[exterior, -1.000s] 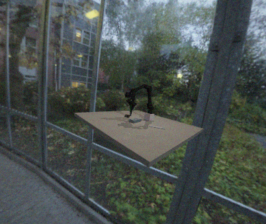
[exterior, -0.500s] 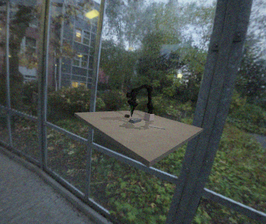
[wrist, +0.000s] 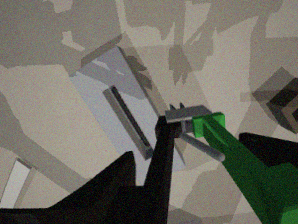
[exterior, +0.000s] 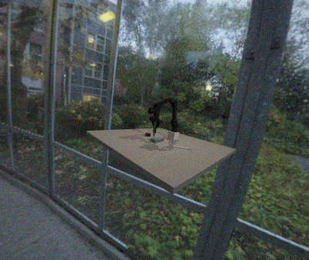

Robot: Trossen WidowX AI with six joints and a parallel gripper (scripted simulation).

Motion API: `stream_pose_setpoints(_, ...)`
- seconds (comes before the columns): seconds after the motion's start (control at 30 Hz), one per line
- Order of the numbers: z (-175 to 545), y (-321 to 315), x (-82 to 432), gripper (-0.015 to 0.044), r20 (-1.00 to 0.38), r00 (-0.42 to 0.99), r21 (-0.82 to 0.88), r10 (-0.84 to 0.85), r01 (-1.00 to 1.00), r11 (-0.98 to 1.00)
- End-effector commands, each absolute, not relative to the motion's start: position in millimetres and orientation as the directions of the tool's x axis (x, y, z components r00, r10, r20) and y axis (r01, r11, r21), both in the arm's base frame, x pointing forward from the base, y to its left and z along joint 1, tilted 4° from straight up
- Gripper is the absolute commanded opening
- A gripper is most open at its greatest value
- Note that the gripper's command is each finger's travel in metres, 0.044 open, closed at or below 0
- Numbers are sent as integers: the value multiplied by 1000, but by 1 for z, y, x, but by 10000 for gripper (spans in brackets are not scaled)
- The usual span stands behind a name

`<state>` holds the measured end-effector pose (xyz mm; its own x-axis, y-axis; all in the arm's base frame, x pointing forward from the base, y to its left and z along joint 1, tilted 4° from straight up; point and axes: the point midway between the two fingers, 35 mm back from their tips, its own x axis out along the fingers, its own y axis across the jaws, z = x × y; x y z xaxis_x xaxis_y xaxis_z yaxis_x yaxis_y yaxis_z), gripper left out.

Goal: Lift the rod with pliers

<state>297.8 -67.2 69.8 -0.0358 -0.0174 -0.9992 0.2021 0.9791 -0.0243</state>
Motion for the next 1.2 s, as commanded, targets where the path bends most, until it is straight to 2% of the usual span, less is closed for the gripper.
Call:
stream_pose_setpoints(0.0,69,-59,298,321,-999,-35,-17,-11,161,987)
stream_pose_setpoints(1.17,66,-8,295,321,-999,-45,-4,-9,-122,993)
